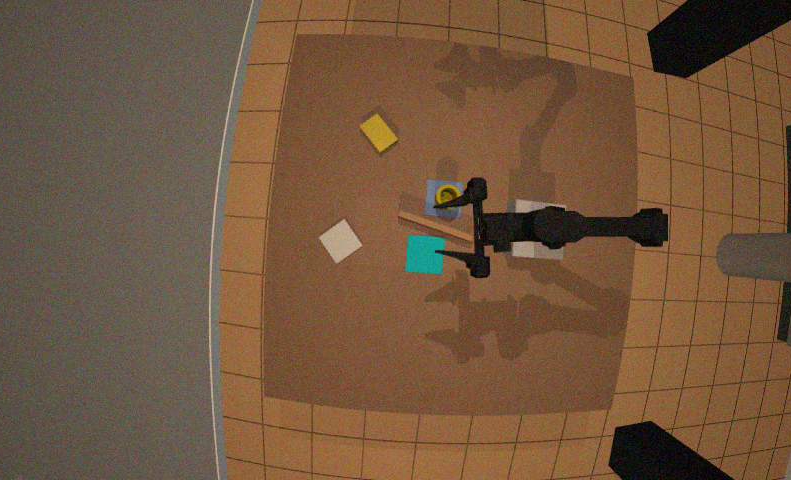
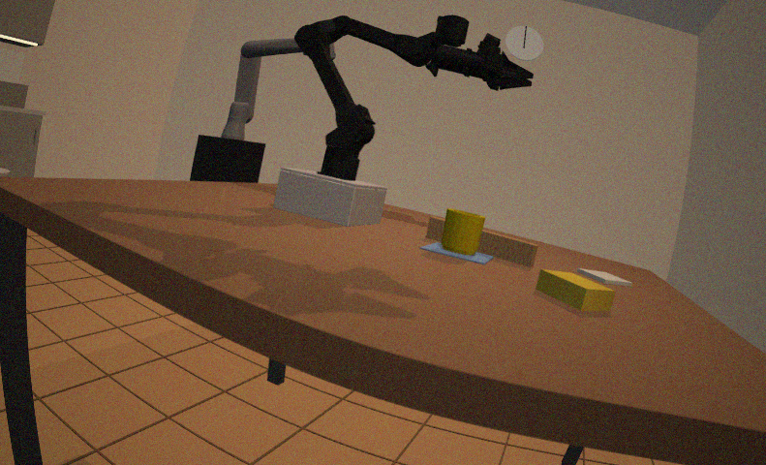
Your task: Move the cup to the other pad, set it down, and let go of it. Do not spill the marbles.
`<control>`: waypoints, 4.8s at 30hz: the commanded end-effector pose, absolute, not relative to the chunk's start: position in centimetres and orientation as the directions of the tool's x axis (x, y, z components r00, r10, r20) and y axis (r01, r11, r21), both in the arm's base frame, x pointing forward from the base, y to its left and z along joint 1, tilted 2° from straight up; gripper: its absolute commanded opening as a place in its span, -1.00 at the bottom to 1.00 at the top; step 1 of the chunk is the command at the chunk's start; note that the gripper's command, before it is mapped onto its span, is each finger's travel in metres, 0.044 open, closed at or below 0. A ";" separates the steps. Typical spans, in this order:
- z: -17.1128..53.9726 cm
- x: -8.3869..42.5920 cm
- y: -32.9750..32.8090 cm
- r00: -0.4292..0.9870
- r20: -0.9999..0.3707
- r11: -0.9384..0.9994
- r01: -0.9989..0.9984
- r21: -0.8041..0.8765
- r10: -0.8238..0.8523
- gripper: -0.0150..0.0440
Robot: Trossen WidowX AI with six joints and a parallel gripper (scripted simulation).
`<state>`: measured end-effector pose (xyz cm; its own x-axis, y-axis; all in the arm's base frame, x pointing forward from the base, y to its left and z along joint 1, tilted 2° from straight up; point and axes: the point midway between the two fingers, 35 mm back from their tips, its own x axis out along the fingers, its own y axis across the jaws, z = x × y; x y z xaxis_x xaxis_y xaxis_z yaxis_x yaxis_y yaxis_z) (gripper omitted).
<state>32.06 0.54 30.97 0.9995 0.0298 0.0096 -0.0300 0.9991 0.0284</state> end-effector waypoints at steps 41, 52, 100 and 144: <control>5.8 25.6 -9.7 0.052 -0.999 -0.079 0.996 0.052 -0.002 0.07; 4.0 25.8 -9.8 0.052 -0.999 -0.079 0.996 0.052 -0.002 0.07; 0.2 25.9 -9.6 0.058 -0.998 -0.074 0.996 0.057 0.001 -0.22; 6.5 25.1 -9.2 0.043 -0.999 -0.075 0.996 0.043 0.007 -0.49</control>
<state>25.07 -9.18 6.55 0.0440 0.0065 -0.9990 0.9963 -0.0748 0.0434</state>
